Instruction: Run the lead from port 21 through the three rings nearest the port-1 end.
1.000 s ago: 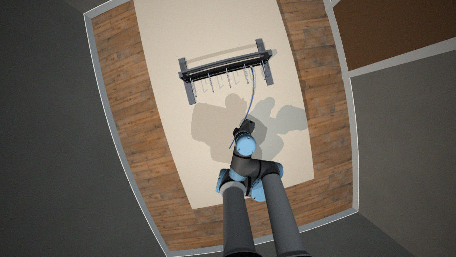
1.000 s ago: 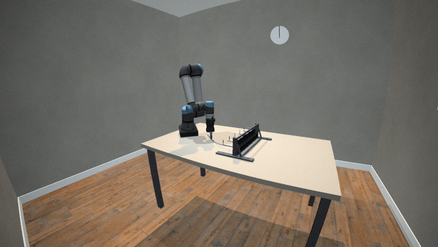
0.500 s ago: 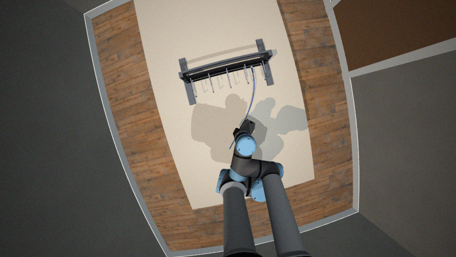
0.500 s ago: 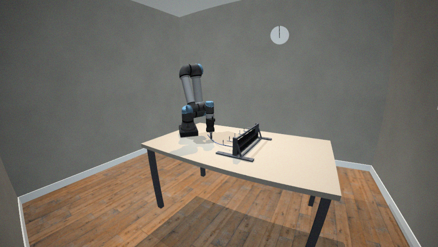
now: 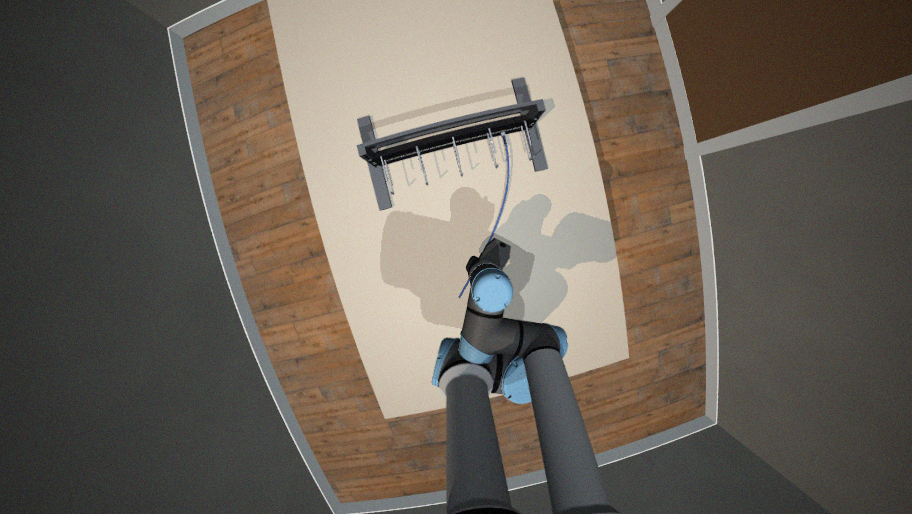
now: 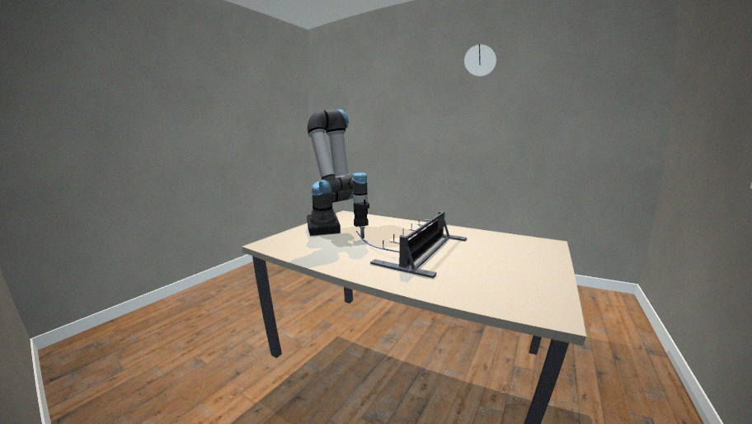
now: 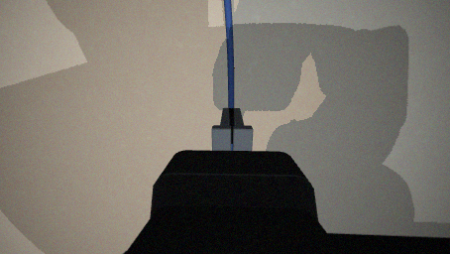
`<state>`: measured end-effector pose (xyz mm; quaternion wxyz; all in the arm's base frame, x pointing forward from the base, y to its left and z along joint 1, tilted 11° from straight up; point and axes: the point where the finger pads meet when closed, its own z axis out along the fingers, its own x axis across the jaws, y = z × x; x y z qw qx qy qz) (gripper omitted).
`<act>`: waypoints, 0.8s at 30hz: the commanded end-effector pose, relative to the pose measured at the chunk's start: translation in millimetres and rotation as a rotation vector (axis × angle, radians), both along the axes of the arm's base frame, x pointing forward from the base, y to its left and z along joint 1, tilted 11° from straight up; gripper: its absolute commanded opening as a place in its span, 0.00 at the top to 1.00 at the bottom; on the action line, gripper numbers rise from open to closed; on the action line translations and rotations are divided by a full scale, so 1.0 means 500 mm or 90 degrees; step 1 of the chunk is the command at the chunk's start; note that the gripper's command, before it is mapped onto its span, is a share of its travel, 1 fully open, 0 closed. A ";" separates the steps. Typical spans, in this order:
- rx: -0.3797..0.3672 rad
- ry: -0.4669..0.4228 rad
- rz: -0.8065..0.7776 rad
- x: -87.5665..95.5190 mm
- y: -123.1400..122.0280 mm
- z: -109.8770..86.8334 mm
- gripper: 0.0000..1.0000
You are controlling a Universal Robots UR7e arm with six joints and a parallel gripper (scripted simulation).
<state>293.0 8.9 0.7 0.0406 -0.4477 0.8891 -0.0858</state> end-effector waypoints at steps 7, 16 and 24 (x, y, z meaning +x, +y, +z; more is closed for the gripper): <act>0.000 -0.001 0.000 -0.002 0.002 0.018 1.00; 0.000 -0.001 0.000 -0.005 0.004 0.040 1.00; 0.000 -0.001 0.000 -0.007 0.006 0.052 1.00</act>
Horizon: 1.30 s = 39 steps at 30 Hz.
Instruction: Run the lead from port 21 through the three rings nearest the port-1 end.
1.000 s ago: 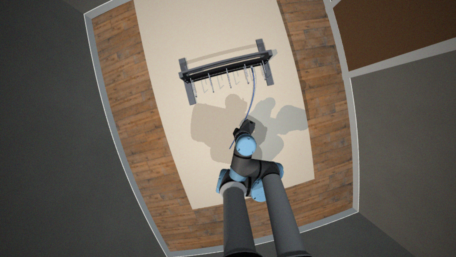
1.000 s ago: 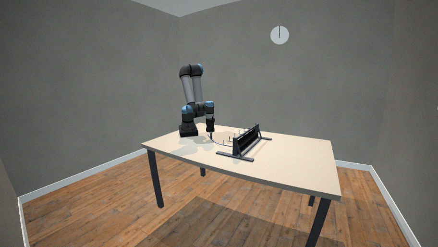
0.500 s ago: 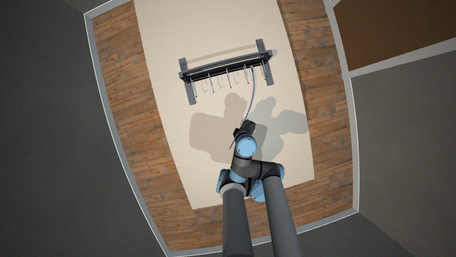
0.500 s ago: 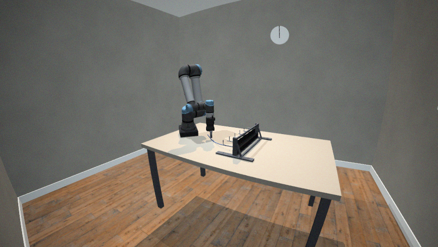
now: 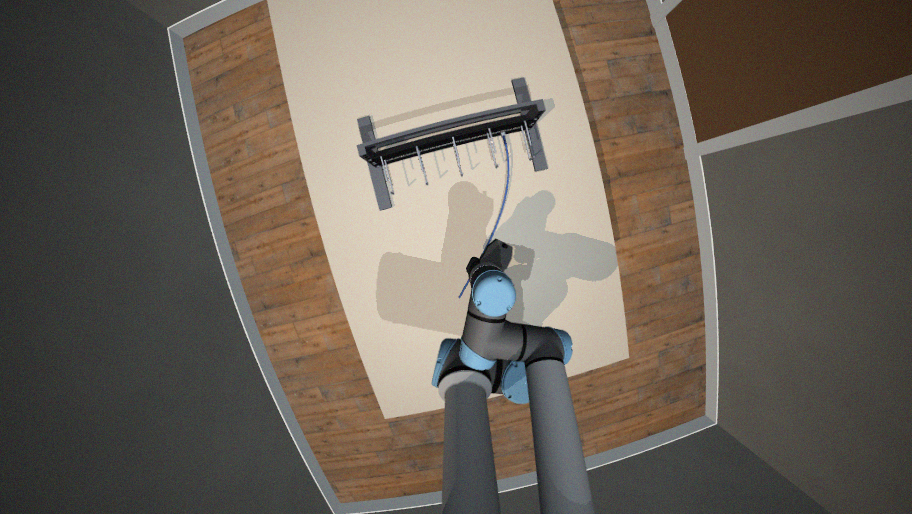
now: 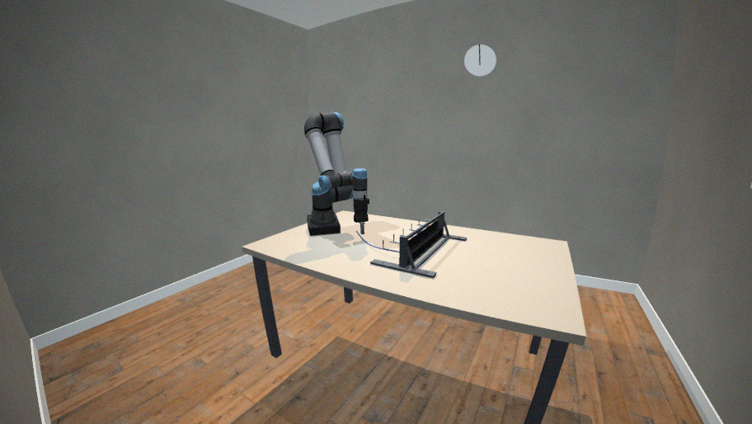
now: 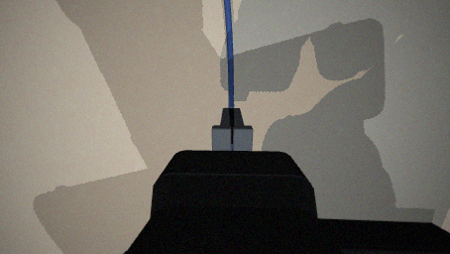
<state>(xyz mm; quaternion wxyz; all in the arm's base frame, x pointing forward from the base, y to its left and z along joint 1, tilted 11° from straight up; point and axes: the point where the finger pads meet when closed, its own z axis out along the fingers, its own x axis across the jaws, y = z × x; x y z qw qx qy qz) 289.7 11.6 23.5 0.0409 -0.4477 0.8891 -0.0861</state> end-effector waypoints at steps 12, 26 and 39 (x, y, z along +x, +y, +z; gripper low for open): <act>0.000 -0.001 0.000 -0.002 0.002 0.017 1.00; 0.001 -0.001 -0.006 0.003 0.005 0.022 1.00; 0.009 -0.008 -0.061 0.048 0.041 0.051 1.00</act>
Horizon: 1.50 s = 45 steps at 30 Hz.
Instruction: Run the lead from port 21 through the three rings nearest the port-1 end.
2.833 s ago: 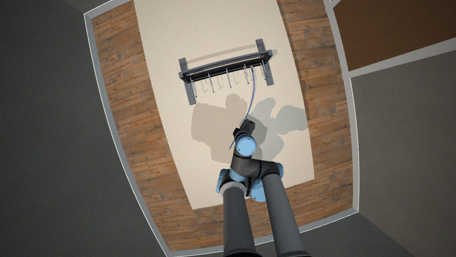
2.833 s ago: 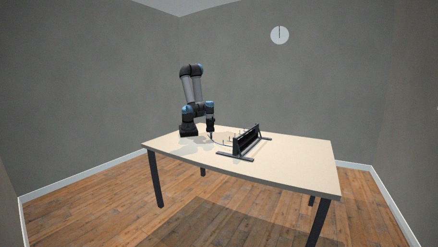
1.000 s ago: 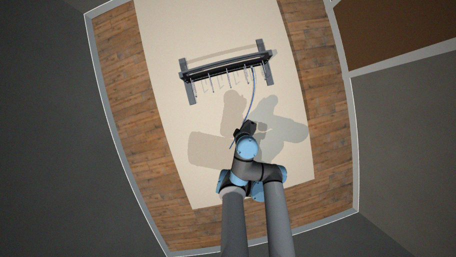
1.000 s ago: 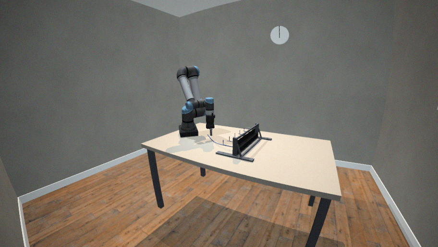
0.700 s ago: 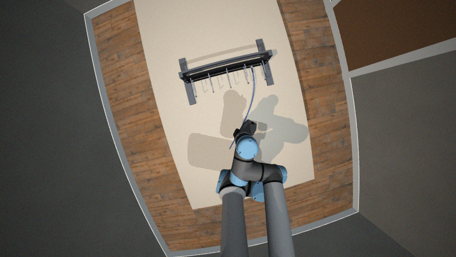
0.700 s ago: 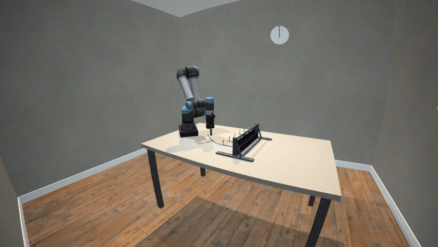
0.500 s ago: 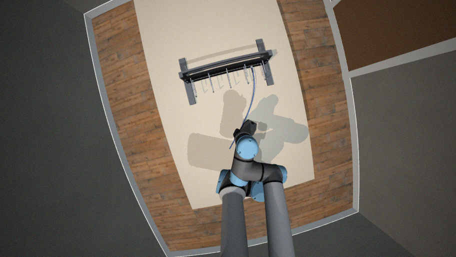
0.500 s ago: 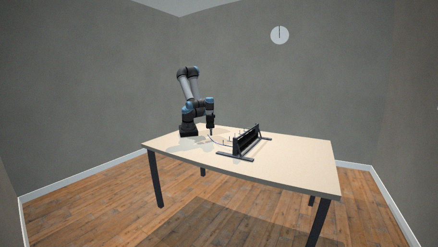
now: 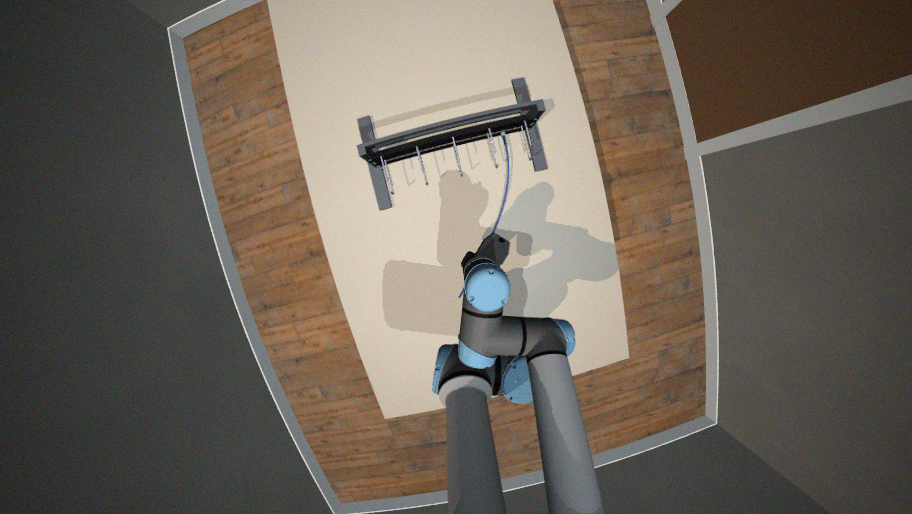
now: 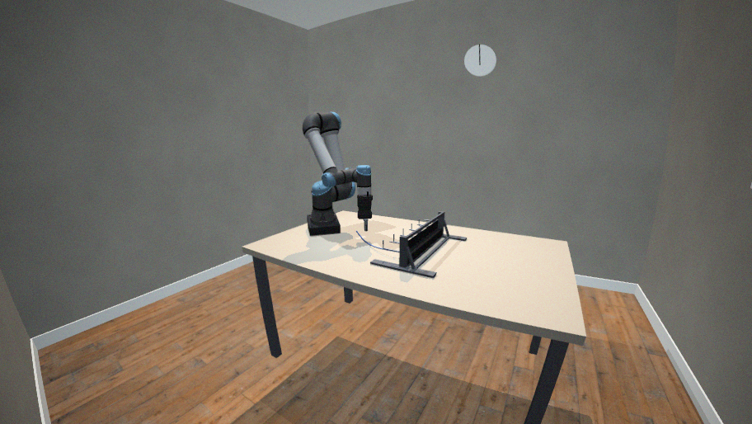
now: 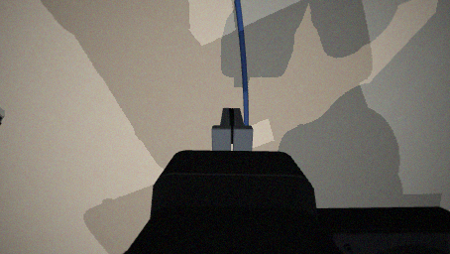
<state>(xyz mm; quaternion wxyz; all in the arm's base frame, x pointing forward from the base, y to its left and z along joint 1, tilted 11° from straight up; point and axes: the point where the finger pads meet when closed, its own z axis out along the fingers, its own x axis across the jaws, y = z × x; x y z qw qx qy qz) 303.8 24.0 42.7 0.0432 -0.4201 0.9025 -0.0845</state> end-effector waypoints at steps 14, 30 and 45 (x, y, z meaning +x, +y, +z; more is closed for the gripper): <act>0.026 -0.021 -0.170 0.147 0.122 0.090 1.00; 0.059 -0.047 -0.388 0.330 0.276 0.204 1.00; 0.074 -0.059 -0.487 0.416 0.346 0.258 1.00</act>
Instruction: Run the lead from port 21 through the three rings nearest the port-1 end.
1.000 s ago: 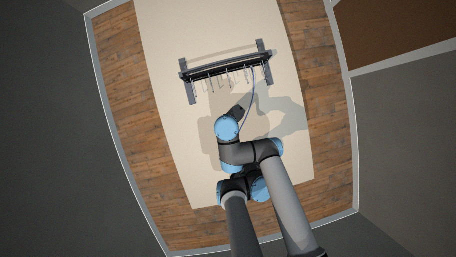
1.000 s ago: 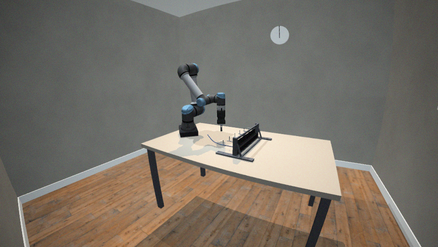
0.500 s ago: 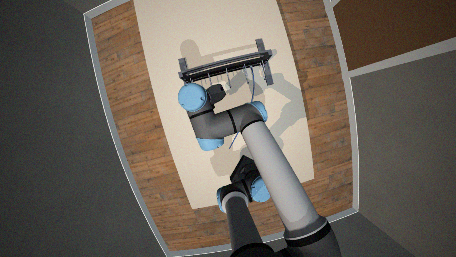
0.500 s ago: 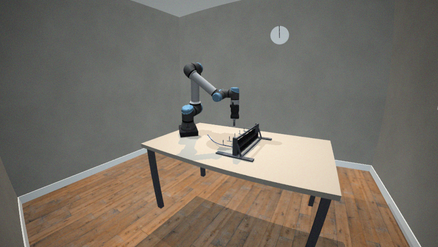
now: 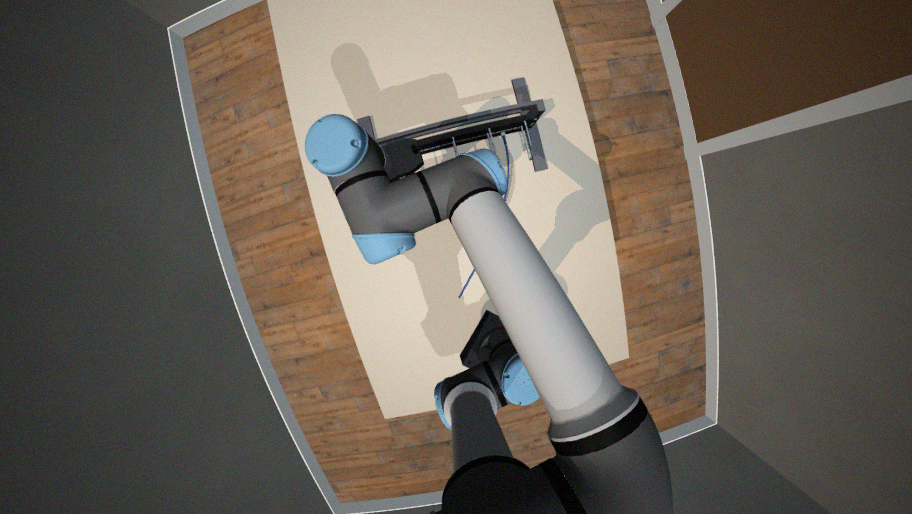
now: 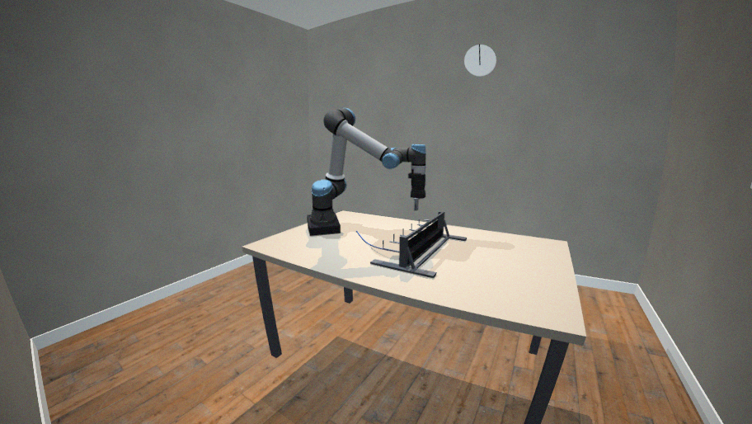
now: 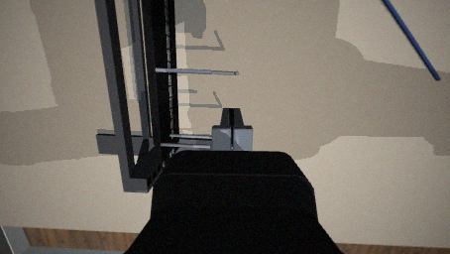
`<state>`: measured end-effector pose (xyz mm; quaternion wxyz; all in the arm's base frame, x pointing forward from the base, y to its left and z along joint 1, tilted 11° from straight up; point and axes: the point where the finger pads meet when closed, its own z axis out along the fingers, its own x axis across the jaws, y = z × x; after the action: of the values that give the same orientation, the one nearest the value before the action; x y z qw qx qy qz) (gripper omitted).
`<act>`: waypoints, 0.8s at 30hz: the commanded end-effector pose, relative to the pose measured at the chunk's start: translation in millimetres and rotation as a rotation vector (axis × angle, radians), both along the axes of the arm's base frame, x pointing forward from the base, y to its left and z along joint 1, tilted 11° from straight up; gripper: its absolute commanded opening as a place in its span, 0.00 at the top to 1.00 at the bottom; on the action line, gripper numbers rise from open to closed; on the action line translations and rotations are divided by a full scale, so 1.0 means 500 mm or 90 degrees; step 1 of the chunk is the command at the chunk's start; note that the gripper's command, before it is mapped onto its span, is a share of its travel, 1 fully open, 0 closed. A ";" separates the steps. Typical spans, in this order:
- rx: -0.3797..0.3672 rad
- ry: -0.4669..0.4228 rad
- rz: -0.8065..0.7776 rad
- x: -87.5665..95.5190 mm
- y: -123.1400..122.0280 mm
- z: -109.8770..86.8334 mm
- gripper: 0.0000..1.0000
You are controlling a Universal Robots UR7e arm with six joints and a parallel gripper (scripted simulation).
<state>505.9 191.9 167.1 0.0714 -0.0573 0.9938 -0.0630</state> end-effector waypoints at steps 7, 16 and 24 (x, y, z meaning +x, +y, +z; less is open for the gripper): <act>0.004 -0.004 -0.025 0.021 0.018 0.014 1.00; 0.004 -0.004 -0.025 0.021 0.018 0.014 1.00; 0.004 -0.004 -0.025 0.021 0.018 0.014 1.00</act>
<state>516.0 200.9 173.5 0.0726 -0.0372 0.9948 -0.0616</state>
